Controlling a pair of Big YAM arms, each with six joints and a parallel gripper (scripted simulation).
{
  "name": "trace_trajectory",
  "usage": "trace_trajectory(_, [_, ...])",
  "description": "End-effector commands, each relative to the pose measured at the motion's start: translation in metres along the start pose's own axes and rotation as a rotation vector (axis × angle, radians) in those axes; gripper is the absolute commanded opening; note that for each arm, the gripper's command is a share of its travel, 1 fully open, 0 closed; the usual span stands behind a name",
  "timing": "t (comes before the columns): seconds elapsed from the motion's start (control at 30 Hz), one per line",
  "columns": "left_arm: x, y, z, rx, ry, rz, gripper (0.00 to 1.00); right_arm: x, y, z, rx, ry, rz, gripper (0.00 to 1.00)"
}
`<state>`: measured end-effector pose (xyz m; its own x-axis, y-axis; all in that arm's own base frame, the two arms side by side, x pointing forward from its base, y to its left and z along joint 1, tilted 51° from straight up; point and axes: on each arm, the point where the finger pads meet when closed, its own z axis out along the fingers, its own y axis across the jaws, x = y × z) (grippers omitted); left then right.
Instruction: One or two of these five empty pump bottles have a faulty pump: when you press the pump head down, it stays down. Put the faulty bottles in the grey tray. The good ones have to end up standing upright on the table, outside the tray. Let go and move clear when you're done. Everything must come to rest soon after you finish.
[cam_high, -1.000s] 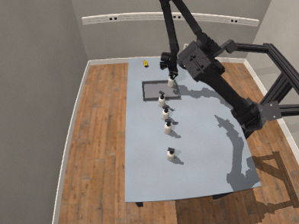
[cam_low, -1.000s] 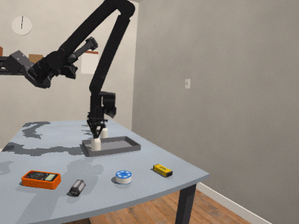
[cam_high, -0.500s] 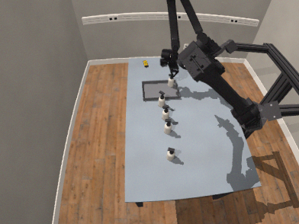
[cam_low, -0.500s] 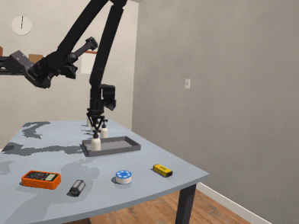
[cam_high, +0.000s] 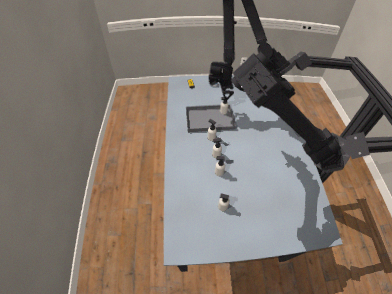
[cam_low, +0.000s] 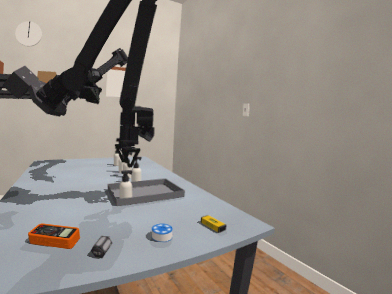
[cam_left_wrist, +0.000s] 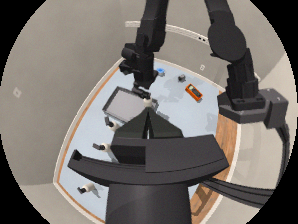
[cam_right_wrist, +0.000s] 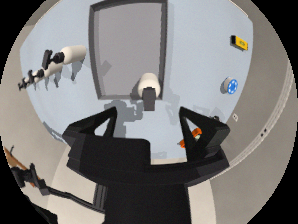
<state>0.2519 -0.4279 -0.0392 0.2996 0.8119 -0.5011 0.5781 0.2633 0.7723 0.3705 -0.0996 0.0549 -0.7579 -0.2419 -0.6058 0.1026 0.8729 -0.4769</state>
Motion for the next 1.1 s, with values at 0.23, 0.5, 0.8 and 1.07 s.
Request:
trace_trajectory(0.23, [-0.003, 0.005, 0.002, -0.014, -0.007, -0.01, 0.0, 0.002, 0.001, -0.081, -0.008, -0.009, 0.021, 1.0])
trace_trajectory(0.5, [-0.003, 0.005, 0.002, -0.014, -0.007, -0.01, 0.0, -0.001, -0.001, -0.107, -0.003, -0.02, 0.031, 1.0])
trace_trajectory(0.8, [-0.003, 0.005, 0.002, -0.014, -0.007, -0.01, 0.0, 0.002, -0.003, -0.112, 0.004, -0.008, 0.019, 1.0])
trace_trajectory(1.07, [-0.003, 0.005, 0.002, -0.014, -0.007, -0.01, 0.0, -0.003, -0.001, -0.111, 0.0, -0.019, 0.036, 0.77])
